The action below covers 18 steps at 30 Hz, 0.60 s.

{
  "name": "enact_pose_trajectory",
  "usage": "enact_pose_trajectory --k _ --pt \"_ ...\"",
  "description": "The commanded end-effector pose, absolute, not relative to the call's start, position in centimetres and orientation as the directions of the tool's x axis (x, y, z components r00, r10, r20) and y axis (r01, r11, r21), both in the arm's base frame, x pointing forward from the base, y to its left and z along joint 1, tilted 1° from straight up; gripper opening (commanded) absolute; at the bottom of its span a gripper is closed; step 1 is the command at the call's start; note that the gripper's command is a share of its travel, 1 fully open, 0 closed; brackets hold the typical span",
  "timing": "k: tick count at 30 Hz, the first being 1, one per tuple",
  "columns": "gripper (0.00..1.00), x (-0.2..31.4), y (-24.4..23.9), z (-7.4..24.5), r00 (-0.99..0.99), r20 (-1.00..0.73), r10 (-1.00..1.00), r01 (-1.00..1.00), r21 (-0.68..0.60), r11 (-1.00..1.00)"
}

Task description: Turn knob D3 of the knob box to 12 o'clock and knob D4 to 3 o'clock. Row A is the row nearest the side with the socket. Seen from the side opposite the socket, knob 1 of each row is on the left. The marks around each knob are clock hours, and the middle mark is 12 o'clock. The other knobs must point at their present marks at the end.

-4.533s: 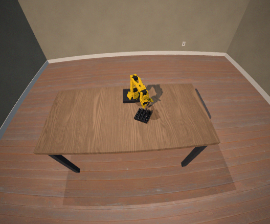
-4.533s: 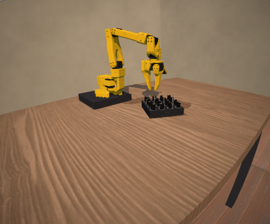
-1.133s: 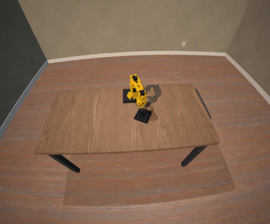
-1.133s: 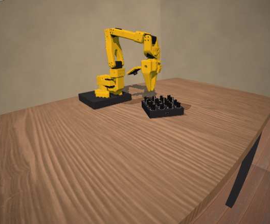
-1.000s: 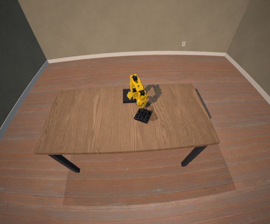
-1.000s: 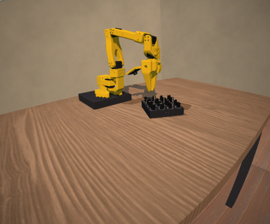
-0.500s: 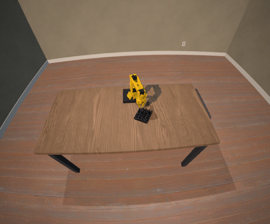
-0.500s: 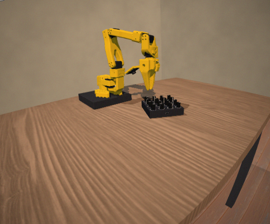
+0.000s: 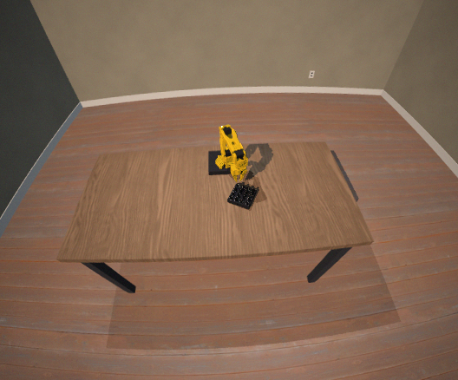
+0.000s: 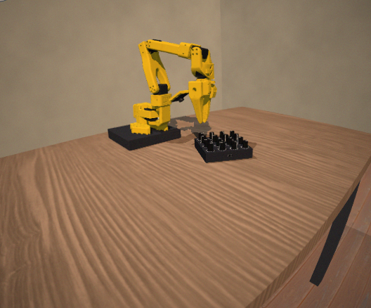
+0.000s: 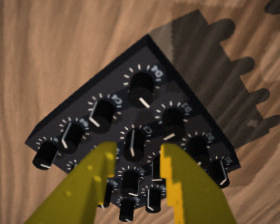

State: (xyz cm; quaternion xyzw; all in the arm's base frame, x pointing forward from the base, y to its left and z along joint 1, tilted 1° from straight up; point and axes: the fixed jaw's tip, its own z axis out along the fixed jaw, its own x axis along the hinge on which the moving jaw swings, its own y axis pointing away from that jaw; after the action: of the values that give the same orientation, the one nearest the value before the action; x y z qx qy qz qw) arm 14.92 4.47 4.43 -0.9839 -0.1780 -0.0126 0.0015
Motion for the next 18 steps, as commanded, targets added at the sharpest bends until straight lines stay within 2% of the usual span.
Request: enact_pose_trajectory --k 1,18 --pt "0.10 14.59 4.18 4.34 0.937 0.011 0.350 0.350 0.000 -0.937" --pt "0.10 14.61 4.20 3.41 0.937 0.011 0.350 0.350 0.000 -0.937"
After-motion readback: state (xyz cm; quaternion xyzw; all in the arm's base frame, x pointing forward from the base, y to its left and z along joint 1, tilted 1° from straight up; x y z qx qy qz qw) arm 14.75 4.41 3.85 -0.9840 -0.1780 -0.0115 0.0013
